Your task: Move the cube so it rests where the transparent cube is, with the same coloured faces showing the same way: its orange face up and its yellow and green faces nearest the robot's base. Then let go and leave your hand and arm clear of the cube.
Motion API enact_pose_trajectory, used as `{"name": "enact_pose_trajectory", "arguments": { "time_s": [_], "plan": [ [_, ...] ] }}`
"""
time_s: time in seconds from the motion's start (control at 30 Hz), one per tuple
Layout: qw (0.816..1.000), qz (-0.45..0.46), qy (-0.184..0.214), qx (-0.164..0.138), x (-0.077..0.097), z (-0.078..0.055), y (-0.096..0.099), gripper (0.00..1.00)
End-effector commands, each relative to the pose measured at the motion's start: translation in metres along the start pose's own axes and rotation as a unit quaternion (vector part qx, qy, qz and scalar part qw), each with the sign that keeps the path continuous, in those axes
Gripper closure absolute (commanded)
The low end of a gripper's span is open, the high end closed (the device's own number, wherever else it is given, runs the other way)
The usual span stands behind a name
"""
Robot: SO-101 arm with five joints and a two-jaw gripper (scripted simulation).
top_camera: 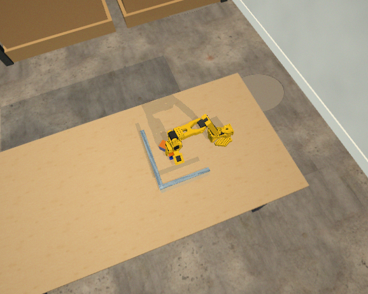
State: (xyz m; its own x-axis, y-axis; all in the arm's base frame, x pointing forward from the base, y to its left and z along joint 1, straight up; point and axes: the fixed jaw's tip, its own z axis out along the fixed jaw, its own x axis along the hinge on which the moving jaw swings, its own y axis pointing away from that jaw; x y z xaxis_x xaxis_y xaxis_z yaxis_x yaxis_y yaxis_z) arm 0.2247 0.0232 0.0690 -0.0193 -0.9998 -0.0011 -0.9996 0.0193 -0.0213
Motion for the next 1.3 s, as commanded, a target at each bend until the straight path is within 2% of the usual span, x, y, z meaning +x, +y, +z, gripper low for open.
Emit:
{"name": "enact_pose_trajectory", "arguments": {
  "time_s": [0.0, 0.7, 1.27],
  "plan": [
    [0.998, 0.016, -0.008, 0.055, 0.001, -0.020, -0.012, 0.78],
    [0.993, 0.099, -0.009, 0.056, 0.012, -0.015, -0.019, 0.78],
    [0.979, 0.197, -0.010, 0.056, 0.027, -0.009, -0.028, 0.78]
  ]
}}
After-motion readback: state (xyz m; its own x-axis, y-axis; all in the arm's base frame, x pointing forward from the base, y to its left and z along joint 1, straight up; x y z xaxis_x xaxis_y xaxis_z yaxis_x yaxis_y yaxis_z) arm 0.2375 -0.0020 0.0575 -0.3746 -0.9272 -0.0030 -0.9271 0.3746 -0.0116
